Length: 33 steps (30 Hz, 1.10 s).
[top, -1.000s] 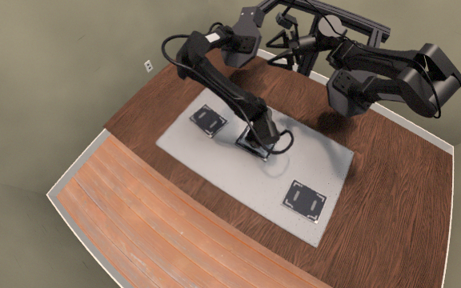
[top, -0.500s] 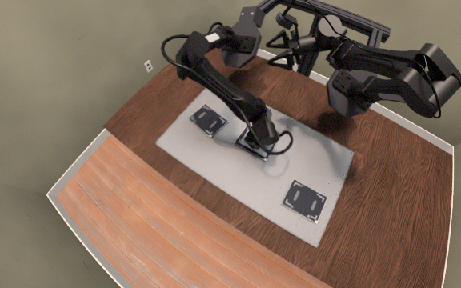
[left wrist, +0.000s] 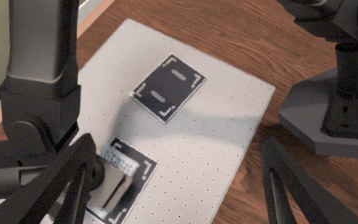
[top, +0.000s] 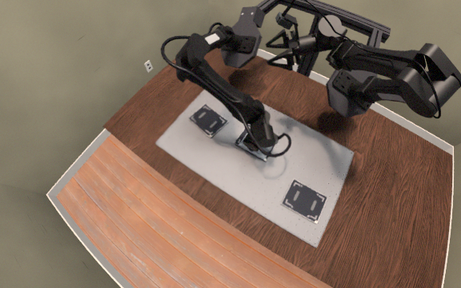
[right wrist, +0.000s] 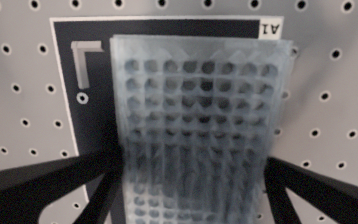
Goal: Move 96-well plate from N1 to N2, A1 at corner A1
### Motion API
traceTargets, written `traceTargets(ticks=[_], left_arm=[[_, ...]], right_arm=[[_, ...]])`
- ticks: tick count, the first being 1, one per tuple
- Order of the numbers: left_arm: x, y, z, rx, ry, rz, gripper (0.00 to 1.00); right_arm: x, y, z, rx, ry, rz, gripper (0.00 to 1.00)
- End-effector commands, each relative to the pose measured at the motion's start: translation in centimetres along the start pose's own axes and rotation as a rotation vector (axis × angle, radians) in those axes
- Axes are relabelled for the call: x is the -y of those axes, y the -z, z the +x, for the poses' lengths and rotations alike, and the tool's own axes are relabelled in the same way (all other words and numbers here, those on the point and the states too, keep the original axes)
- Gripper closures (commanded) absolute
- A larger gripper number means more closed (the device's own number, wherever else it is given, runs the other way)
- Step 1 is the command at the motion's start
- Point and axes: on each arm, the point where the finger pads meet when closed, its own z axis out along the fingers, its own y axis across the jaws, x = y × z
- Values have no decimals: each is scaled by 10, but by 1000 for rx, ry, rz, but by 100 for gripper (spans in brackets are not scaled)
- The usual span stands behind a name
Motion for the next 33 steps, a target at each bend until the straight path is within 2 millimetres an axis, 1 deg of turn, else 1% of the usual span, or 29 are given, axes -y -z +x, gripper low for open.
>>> traceTargets(ticks=[1,2,3,5,7,8,29,33], left_arm=[[2,3,-6,21,8,4,0],[2,3,-6,21,8,4,0],[2,3,-6,21,8,4,0],[2,3,-6,21,8,4,0],[2,3,-6,21,8,4,0],[2,3,-6,21,8,4,0],[2,3,-6,21,8,4,0],[2,3,-6,21,8,4,0]], right_arm=[[-21,-18,3,-18,54,-50,22],[-13,-12,0,-10,46,-44,22],[-10,-8,-1,-10,47,-44,22],[-10,-8,-1,-10,47,-44,22],[2,2,-2,-17,48,-40,22],[4,4,-2,-17,49,-41,22],[3,5,-3,-15,51,-40,22],[3,13,-4,-13,46,-39,22]])
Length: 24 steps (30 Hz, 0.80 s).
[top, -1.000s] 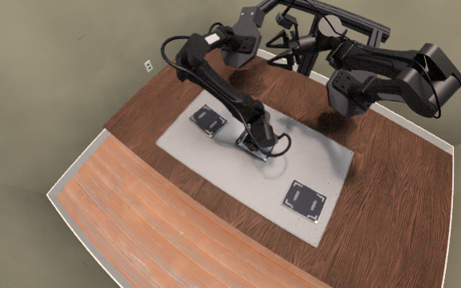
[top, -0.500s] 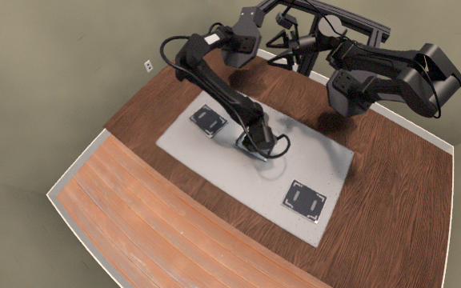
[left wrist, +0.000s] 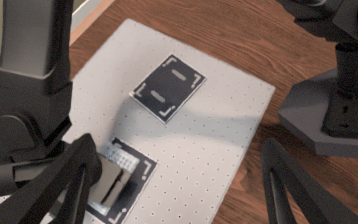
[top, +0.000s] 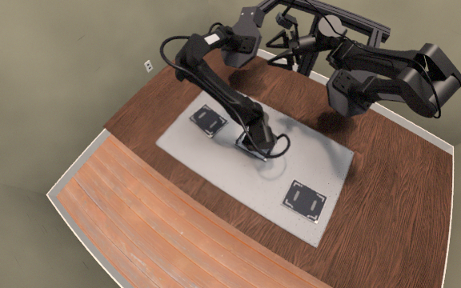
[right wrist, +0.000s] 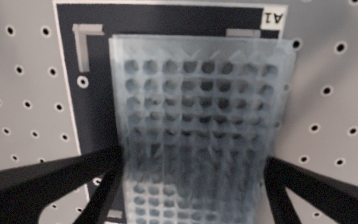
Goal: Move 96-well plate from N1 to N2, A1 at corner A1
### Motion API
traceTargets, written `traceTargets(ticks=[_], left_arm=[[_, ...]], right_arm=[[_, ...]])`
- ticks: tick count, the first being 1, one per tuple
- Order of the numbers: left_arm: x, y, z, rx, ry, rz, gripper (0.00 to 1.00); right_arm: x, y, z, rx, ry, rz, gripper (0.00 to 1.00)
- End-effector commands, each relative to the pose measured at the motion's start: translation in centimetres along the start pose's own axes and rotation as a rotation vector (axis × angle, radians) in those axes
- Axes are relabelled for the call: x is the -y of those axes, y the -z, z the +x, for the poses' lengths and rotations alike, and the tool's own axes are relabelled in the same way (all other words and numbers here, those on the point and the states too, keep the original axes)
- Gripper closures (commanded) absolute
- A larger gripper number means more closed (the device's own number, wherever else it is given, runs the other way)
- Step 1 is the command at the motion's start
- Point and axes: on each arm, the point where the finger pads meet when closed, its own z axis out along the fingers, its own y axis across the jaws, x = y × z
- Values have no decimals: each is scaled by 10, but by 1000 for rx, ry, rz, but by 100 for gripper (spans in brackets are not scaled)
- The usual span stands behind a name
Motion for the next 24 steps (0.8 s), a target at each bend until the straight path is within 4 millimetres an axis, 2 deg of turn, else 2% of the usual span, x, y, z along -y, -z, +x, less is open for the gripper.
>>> traceTargets(ticks=[1,24], left_arm=[[2,3,-6,21,8,4,0],[2,3,-6,21,8,4,0]], right_arm=[[0,12,-10,15,8,-1,22],[-2,11,-10,18,1,3,22]])
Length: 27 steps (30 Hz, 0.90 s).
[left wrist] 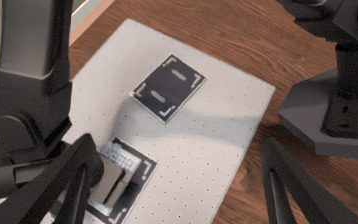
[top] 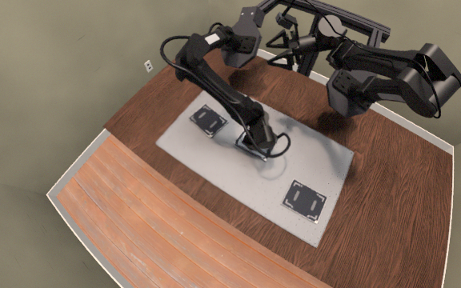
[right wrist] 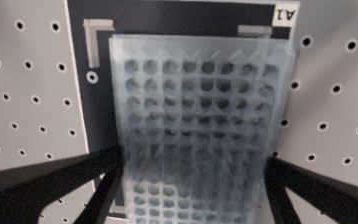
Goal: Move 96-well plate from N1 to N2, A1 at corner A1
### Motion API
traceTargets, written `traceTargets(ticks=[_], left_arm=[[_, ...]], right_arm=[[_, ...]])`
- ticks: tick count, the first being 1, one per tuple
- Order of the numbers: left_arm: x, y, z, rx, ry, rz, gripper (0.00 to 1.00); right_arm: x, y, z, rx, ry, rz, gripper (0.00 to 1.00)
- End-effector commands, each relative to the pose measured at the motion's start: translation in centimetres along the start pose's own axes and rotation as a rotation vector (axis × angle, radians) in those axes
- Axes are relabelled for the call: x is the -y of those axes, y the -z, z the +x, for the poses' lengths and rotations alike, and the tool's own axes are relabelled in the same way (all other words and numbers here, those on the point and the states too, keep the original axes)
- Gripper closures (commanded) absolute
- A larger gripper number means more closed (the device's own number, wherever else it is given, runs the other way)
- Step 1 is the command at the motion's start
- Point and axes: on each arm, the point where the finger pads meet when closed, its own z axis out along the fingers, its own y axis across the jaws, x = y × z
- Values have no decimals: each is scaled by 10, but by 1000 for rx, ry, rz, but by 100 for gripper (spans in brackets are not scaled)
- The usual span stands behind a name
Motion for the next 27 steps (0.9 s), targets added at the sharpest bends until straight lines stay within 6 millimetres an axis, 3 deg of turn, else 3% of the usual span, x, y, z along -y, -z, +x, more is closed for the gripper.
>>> traceTargets(ticks=[1,27], left_arm=[[2,3,-6,21,8,4,0],[2,3,-6,21,8,4,0]], right_arm=[[4,10,-13,33,-18,23,22],[-12,18,-10,48,-32,43,22]])
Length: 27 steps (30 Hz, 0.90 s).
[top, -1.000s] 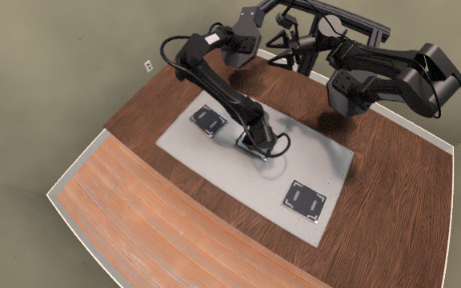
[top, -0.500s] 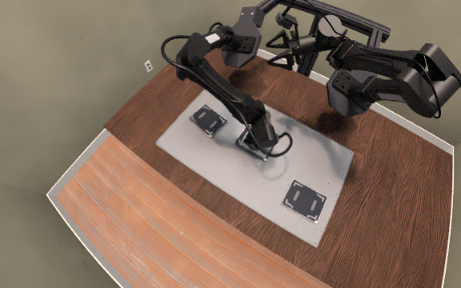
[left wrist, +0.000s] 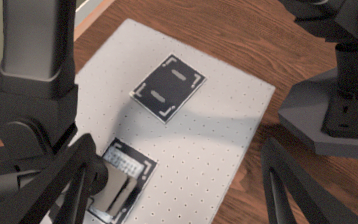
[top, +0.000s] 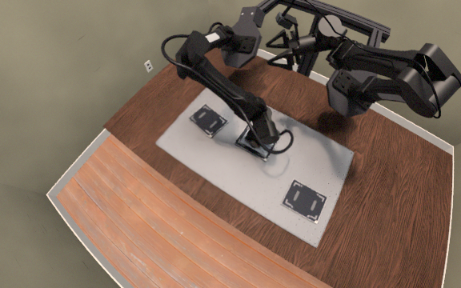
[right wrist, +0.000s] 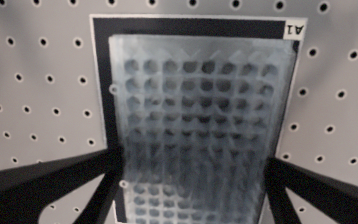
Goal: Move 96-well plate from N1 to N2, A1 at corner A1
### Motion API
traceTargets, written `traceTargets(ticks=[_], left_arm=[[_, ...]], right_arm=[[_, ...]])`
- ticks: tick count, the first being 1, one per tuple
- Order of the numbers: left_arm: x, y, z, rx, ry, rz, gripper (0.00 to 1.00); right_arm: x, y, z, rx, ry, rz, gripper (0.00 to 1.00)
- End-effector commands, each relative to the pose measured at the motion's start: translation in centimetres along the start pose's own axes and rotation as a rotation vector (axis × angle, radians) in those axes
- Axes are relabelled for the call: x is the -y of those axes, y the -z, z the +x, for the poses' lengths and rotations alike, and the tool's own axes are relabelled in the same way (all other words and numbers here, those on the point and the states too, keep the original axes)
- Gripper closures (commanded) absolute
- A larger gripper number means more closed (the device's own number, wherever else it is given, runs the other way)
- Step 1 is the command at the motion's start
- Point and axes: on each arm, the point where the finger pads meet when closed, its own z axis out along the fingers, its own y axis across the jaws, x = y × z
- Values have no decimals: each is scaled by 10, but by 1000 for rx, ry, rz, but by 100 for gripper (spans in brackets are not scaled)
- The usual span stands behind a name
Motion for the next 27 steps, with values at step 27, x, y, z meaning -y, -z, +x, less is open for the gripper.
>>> traceTargets(ticks=[27], left_arm=[[2,3,-6,21,8,4,0]], right_arm=[[-2,-22,-3,17,12,6,22]])
